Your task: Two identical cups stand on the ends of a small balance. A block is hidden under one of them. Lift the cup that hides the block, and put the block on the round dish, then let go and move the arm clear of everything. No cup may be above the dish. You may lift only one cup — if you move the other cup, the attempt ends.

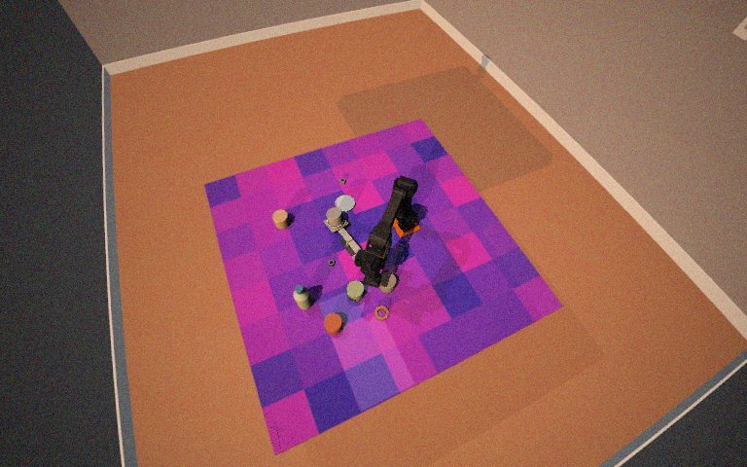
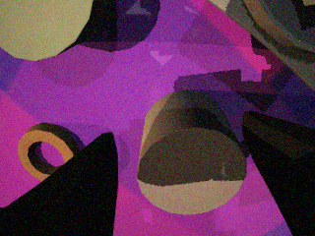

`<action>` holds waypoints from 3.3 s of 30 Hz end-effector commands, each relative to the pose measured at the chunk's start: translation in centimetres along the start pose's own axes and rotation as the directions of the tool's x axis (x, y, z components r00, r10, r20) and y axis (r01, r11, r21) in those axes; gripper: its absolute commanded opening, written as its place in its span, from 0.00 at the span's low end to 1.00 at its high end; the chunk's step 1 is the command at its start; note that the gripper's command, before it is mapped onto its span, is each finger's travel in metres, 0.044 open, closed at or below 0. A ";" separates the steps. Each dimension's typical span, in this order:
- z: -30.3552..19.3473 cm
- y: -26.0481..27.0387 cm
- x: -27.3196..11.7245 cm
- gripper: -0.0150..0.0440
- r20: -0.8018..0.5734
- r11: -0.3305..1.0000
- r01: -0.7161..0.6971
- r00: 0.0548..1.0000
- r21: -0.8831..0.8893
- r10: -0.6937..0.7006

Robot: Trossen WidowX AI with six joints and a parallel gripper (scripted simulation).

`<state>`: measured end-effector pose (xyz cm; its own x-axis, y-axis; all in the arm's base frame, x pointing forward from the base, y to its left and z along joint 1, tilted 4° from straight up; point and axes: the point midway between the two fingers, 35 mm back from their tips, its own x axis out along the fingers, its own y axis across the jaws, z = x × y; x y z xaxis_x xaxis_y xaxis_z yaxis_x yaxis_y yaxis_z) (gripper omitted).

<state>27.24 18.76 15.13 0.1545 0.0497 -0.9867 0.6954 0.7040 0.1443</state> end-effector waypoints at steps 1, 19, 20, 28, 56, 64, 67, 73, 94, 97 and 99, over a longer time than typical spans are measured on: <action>0.8 -0.2 -0.7 0.69 0.002 0.995 -0.015 1.000 -0.101 0.015; 3.0 -2.1 -1.6 0.69 0.004 0.764 0.012 1.000 -0.645 -0.012; 3.1 -2.2 -1.7 0.69 0.004 0.742 0.012 1.000 -0.670 -0.013; 4.1 -3.2 -2.1 0.69 0.005 0.534 0.020 1.000 -0.845 -0.029; 6.7 -7.0 -3.4 0.69 0.000 -0.291 -0.027 0.996 -0.956 -0.093; 6.7 -7.1 -2.3 0.69 0.000 -0.291 -0.027 0.996 -0.956 -0.093; 6.7 -7.2 -1.9 0.69 0.000 -0.291 -0.027 0.996 -0.956 -0.093; 6.7 -7.2 -1.1 0.69 0.001 -0.291 -0.027 0.996 -0.956 -0.093; 6.7 -7.5 1.8 0.61 0.001 -0.291 -0.027 0.996 -0.956 -0.093; 6.7 -7.5 1.8 0.51 0.001 -0.291 -0.027 0.996 -0.956 -0.093; 6.7 -7.5 1.8 0.48 0.001 -0.291 -0.027 0.996 -0.956 -0.093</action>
<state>26.91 8.86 12.91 0.0881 -0.0147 -0.9960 -0.8762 0.4746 -0.0845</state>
